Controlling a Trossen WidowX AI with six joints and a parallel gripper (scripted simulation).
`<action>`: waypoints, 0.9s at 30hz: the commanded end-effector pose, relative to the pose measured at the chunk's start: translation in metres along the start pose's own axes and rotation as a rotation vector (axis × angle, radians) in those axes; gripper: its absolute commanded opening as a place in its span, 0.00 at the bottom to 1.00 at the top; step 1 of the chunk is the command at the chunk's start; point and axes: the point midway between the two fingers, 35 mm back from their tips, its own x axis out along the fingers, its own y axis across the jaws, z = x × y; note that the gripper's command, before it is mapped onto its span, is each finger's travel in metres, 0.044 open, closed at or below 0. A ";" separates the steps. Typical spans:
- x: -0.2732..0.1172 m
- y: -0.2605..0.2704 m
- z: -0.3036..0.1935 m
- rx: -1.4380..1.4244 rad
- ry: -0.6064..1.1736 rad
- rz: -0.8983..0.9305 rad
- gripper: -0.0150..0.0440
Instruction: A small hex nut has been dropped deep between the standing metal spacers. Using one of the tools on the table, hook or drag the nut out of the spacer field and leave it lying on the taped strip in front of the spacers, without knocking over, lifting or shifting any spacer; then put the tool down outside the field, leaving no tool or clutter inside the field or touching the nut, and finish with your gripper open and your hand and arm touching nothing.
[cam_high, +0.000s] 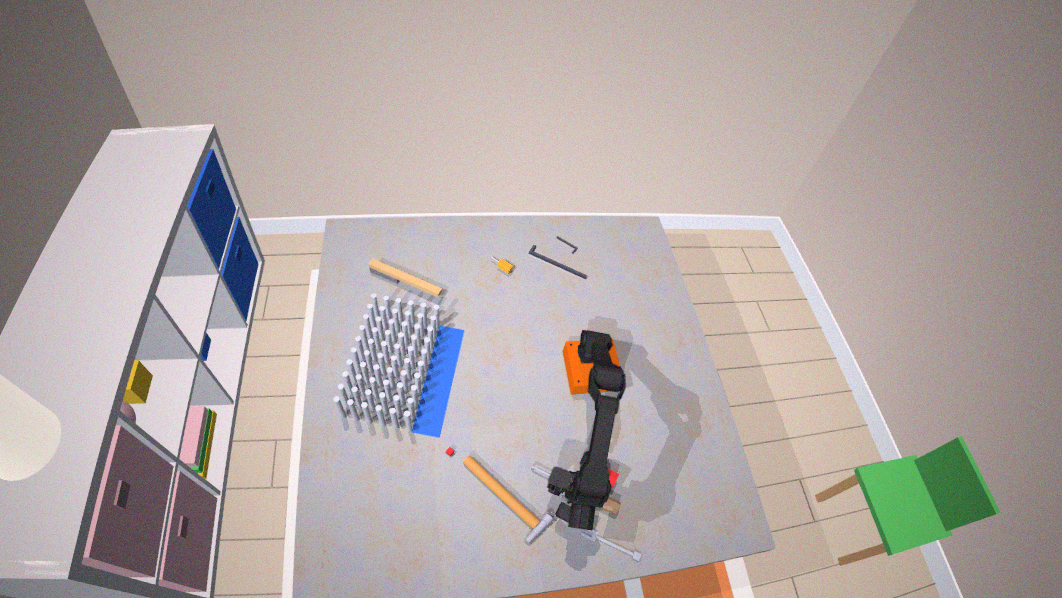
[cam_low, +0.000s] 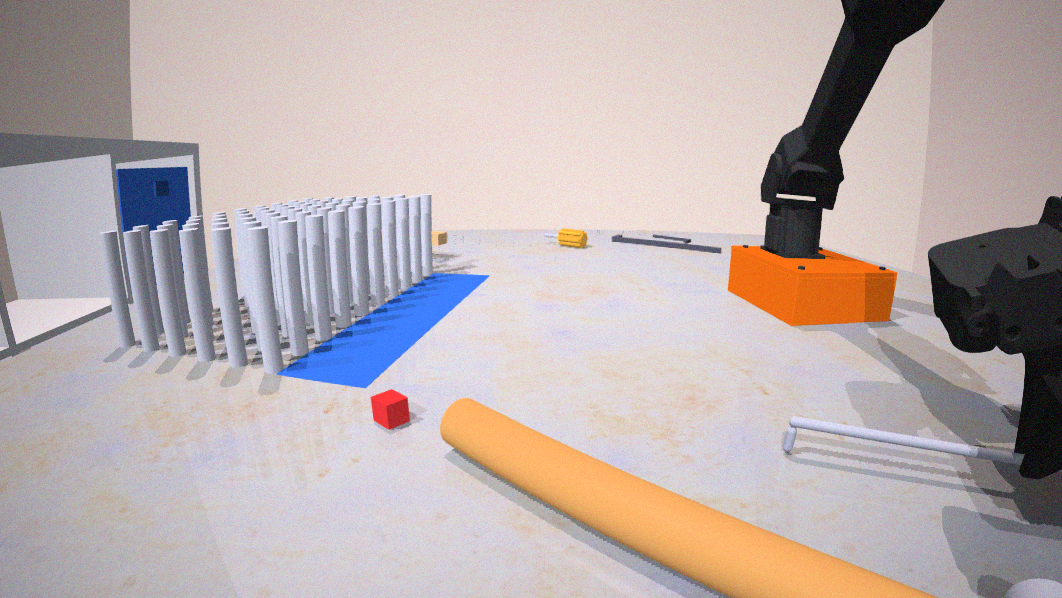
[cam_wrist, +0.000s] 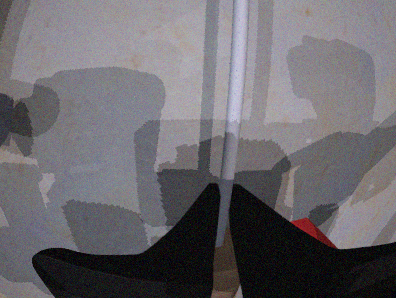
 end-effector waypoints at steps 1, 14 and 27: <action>-0.020 -0.003 -0.001 0.001 0.004 0.008 0.25; -0.056 -0.014 0.012 0.000 0.002 0.008 0.25; -0.050 -0.027 0.074 0.001 -0.003 0.008 0.25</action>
